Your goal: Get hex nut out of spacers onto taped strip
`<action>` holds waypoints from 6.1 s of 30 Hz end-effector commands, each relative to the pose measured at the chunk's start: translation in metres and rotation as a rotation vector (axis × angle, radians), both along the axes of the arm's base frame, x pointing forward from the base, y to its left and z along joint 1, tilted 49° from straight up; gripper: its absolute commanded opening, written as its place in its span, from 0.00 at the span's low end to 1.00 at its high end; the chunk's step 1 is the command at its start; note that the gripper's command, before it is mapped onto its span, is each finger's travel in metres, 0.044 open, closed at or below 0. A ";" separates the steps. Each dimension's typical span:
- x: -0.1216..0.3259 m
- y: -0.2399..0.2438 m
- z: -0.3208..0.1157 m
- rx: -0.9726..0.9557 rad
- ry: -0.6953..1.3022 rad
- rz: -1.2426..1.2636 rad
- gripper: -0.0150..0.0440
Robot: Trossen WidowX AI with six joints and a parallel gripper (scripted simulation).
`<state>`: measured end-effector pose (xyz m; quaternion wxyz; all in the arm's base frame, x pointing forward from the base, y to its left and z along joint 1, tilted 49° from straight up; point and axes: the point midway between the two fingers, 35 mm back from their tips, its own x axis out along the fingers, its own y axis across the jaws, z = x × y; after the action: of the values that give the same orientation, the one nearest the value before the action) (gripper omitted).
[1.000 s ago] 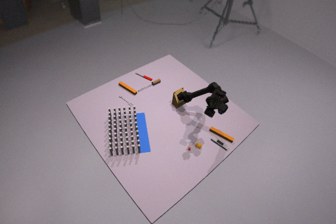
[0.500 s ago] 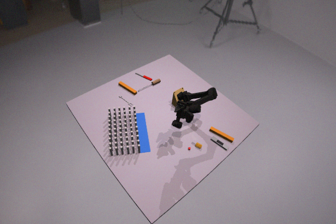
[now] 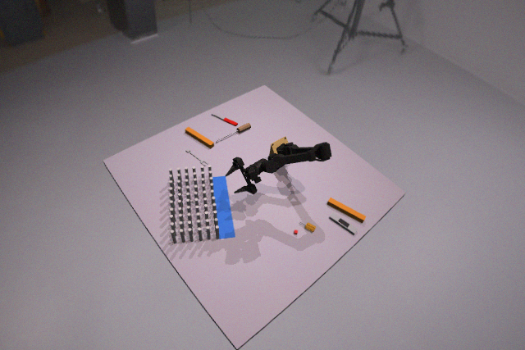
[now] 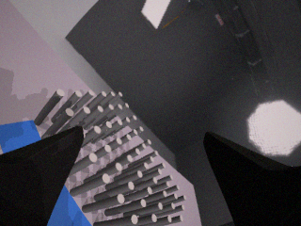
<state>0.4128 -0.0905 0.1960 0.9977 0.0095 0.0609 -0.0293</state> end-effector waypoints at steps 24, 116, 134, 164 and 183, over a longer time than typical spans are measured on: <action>-0.042 0.011 -0.123 0.433 0.291 0.046 1.00; -0.446 -0.152 -0.440 0.578 0.956 0.219 1.00; -0.446 -0.152 -0.440 0.578 0.956 0.219 0.73; -0.443 -0.117 -0.473 0.579 0.956 0.218 0.73; -0.441 -0.099 -0.487 0.579 0.956 0.219 0.68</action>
<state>-0.0281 -0.1922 -0.2901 0.8132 0.2636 0.5112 0.0885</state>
